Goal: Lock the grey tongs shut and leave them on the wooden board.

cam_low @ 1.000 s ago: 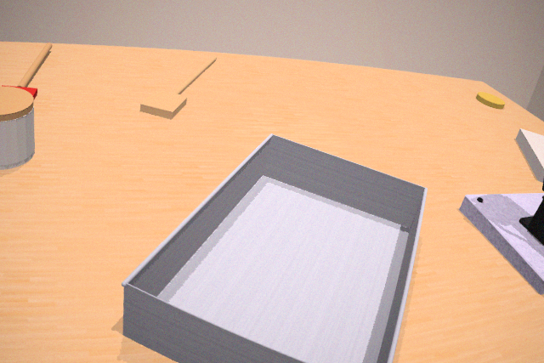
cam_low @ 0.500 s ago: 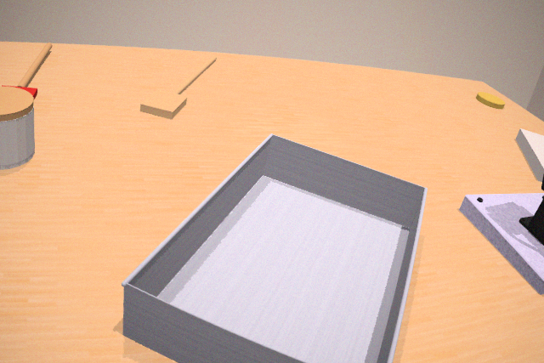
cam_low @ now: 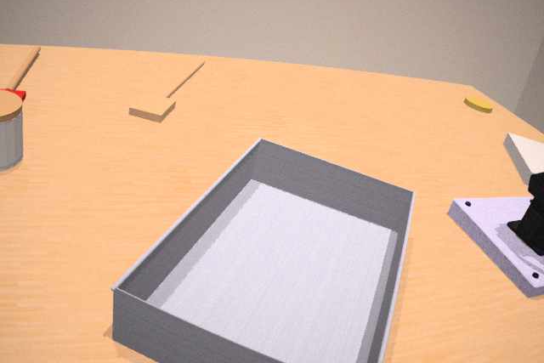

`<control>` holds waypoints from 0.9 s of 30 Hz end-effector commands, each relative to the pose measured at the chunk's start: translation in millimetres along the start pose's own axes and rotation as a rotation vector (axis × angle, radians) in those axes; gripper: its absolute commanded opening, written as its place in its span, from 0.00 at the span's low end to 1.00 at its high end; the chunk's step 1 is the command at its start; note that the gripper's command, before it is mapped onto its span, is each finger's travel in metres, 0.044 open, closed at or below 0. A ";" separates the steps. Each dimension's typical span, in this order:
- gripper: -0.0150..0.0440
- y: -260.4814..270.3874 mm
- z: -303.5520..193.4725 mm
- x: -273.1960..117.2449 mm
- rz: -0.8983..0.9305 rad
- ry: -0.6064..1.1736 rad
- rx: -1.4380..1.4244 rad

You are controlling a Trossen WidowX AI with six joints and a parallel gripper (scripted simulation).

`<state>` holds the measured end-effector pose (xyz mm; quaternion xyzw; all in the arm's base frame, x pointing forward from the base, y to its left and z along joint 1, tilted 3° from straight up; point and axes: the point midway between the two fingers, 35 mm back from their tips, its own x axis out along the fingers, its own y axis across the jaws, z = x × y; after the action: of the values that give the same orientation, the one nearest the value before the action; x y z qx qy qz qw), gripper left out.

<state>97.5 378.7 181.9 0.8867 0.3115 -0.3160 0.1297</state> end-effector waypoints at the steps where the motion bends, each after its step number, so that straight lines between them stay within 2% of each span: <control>1: 0.00 -0.9 -3.3 3.4 -0.004 -0.055 0.002; 27: 0.00 11.4 -6.5 6.4 -0.029 -0.539 0.035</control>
<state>110.7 376.5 181.4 0.7791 0.2789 -0.5281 0.1906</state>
